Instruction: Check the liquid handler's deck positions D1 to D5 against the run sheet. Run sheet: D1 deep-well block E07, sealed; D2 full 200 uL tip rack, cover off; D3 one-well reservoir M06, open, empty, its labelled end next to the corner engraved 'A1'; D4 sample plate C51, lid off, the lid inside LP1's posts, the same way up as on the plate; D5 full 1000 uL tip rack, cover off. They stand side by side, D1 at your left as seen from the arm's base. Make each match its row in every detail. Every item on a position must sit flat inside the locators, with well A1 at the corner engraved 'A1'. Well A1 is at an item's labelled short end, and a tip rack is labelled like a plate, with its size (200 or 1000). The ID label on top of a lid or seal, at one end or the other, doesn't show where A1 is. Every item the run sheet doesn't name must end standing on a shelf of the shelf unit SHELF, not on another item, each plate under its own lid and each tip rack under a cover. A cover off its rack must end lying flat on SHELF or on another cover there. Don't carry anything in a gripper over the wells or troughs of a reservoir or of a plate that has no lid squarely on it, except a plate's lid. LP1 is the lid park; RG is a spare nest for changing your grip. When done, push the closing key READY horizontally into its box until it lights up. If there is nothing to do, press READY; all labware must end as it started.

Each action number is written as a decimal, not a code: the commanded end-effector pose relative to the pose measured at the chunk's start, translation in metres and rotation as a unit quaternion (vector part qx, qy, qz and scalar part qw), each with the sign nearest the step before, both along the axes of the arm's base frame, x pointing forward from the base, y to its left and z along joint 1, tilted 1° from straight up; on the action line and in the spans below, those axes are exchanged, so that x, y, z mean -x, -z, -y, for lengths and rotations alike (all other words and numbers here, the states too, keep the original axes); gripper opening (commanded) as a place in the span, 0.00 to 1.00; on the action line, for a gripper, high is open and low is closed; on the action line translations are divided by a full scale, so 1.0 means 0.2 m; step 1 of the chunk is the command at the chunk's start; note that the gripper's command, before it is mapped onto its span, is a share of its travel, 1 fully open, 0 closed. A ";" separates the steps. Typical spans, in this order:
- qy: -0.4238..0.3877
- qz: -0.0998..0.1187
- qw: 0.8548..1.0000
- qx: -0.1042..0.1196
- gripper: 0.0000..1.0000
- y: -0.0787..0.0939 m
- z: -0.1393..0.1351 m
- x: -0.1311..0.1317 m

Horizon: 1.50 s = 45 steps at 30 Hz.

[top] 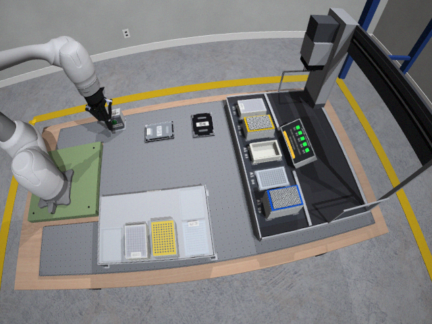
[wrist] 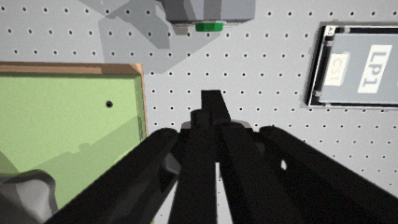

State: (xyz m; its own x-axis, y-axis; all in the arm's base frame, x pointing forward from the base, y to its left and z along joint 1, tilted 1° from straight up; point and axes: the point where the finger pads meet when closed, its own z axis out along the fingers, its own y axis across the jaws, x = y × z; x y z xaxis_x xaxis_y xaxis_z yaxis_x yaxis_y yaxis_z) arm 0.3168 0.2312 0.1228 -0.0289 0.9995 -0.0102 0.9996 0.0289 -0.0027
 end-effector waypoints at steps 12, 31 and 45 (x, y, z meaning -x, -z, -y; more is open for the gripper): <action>0.000 0.000 1.000 0.000 0.10 0.10 0.00 0.00; 0.000 0.000 1.000 0.000 0.10 0.24 0.00 0.00; 0.000 0.000 1.000 0.000 0.10 0.34 0.00 0.00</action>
